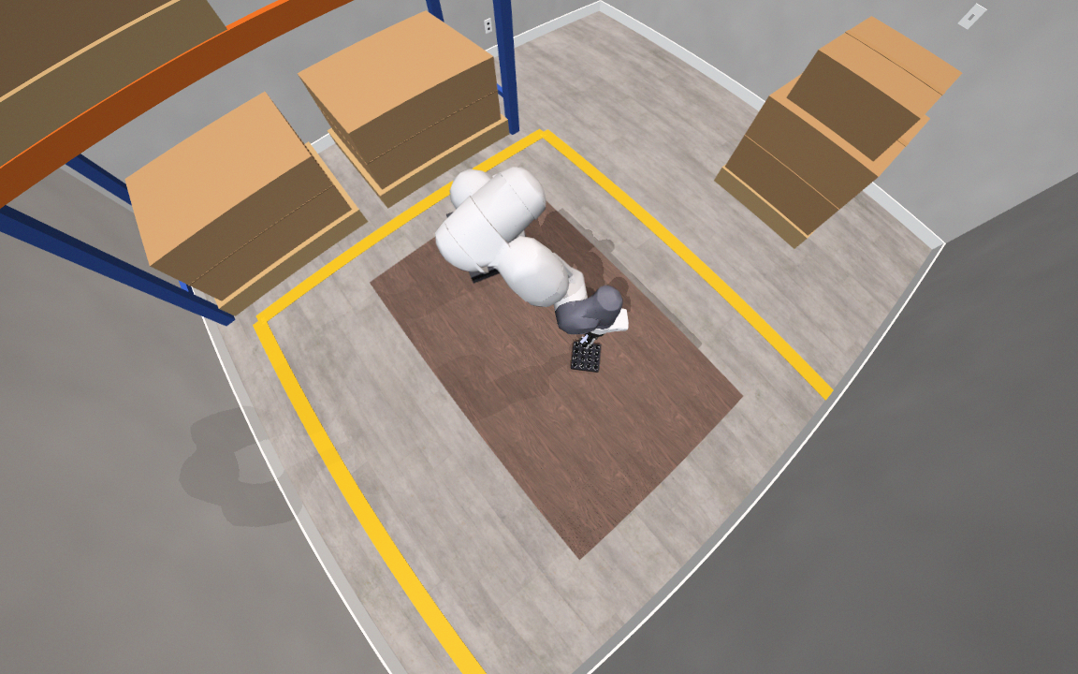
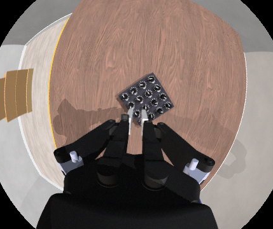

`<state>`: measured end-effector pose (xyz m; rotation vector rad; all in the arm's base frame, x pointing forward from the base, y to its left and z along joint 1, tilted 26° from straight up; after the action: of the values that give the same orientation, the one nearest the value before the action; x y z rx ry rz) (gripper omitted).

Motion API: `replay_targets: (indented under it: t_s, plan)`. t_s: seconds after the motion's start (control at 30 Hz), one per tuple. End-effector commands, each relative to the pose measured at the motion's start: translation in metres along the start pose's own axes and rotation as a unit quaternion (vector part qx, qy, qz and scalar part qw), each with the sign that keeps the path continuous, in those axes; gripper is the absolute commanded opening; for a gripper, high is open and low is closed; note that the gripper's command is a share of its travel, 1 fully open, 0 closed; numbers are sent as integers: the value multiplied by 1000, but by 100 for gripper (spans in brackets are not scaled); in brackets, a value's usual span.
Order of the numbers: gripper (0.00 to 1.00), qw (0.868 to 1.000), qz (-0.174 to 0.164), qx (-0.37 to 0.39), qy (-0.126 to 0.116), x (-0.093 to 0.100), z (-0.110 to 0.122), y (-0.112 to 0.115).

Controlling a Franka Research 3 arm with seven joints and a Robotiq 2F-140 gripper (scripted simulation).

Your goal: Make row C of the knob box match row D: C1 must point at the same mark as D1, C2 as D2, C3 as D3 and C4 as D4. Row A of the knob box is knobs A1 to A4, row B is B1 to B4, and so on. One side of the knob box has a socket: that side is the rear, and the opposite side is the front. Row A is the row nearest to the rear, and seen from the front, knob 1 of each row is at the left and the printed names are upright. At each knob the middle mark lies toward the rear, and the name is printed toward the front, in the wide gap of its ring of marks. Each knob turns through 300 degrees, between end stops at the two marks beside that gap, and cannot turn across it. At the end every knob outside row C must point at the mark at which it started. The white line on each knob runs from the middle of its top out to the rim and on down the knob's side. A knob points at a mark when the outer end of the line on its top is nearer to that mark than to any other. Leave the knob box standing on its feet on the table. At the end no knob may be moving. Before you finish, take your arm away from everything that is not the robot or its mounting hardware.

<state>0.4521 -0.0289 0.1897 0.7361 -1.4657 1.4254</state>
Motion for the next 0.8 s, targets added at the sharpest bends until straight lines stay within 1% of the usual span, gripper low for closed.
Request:
replay_targets:
  t_s: [0.0,0.3,0.37,0.4,0.77]
  plan:
    - [12,997,8,-78,3,1,-1,1]
    - [12,989,8,-147,3,2,-1,0]
    - [12,989,8,-147,3,2,-1,0]
    - [12,986,8,-167,3,2,-1,0]
    - [12,968,9,-249,3,4,-1,-1]
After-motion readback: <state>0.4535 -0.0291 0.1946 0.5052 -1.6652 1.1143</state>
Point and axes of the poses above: the point where the finger pads meet when closed, its own x axis back along the fingers, its own z axis across the jaws, y = z × x, the point moved 8 cm from there along x, back along the fingers, and after that the axes turned 7 degrees about -x, right-handed, at the moved point
